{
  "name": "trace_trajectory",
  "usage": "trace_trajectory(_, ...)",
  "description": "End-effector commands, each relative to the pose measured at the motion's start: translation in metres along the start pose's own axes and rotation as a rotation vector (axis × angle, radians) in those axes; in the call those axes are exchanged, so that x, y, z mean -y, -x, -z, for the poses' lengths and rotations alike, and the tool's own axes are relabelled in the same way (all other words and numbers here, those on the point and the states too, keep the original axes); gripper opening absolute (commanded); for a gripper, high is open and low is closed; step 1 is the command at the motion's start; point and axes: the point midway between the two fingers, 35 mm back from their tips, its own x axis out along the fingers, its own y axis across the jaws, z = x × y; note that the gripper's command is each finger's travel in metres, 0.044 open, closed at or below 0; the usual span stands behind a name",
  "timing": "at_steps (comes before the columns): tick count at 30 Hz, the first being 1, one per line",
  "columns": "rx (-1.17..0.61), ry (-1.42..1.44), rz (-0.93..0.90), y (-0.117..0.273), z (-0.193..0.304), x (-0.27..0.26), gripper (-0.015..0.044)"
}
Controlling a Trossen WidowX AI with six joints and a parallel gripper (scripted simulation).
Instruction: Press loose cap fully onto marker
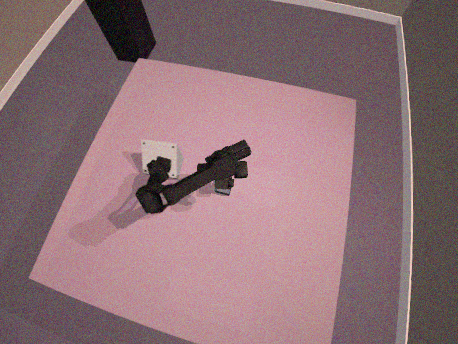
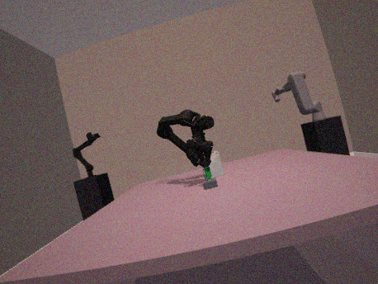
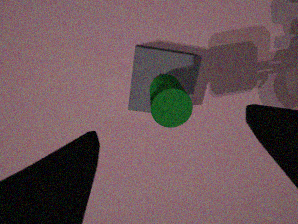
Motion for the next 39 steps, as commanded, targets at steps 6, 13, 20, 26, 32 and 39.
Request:
trace_trajectory(6, -0.002, 0.237, 0.010, 0.013, 0.000, 0.003, 0.0335)
trace_trajectory(13, -0.003, 0.917, 0.009, 0.008, 0.000, 0.003, 0.0151)
trace_trajectory(20, -0.004, 1.255, 0.009, 0.005, 0.000, 0.003, 0.0000)
trace_trajectory(26, -0.004, 1.255, 0.009, 0.005, 0.000, 0.003, 0.0000)
trace_trajectory(32, -0.004, 1.255, 0.009, 0.005, 0.000, 0.003, 0.0000)
trace_trajectory(39, -0.004, 1.255, 0.009, 0.002, 0.000, 0.003, 0.0000)
